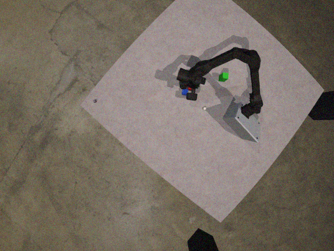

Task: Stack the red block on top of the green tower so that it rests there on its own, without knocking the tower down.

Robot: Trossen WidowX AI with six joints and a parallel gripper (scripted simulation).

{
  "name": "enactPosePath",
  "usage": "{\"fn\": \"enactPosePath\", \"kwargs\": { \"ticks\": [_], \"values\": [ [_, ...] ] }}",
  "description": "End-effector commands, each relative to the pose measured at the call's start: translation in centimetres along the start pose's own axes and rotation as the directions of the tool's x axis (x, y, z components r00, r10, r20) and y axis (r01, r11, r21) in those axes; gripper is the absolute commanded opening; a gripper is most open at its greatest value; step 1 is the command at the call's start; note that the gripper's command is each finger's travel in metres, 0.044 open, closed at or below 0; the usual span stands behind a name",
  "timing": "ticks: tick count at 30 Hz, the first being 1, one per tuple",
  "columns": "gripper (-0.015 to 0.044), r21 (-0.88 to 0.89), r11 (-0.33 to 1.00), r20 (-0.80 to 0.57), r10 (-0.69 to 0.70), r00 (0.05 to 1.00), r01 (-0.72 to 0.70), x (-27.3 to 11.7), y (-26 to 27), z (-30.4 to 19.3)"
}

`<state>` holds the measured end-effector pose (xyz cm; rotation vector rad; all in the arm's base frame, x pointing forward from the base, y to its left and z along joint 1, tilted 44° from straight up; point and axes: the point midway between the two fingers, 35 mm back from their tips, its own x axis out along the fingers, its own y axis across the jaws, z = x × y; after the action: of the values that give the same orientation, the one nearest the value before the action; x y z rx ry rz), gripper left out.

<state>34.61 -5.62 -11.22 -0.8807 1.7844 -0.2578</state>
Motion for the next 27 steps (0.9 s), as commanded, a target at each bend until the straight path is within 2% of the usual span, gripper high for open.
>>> {"fn": "enactPosePath", "kwargs": {
  "ticks": [1,9,17,22,27],
  "values": [
    [0.0387,-0.005,1.0,-0.002,-0.006,1.0,0.006,0.0,-0.1,0.0],
    [0.0177,-0.005,1.0,-0.002,-0.006,1.0,0.006,0.0,-0.1,0.0],
    [0.0124,-0.005,1.0,-0.002,-0.006,1.0,0.006,0.0,-0.1,0.0],
    [0.0,-0.005,1.0,-0.001,-0.005,1.0,0.005,-1.5,0.0,0.0],
    [0.0,-0.005,1.0,0.0,-0.004,1.0,0.004,-4.3,0.1,0.1]
  ]
}}
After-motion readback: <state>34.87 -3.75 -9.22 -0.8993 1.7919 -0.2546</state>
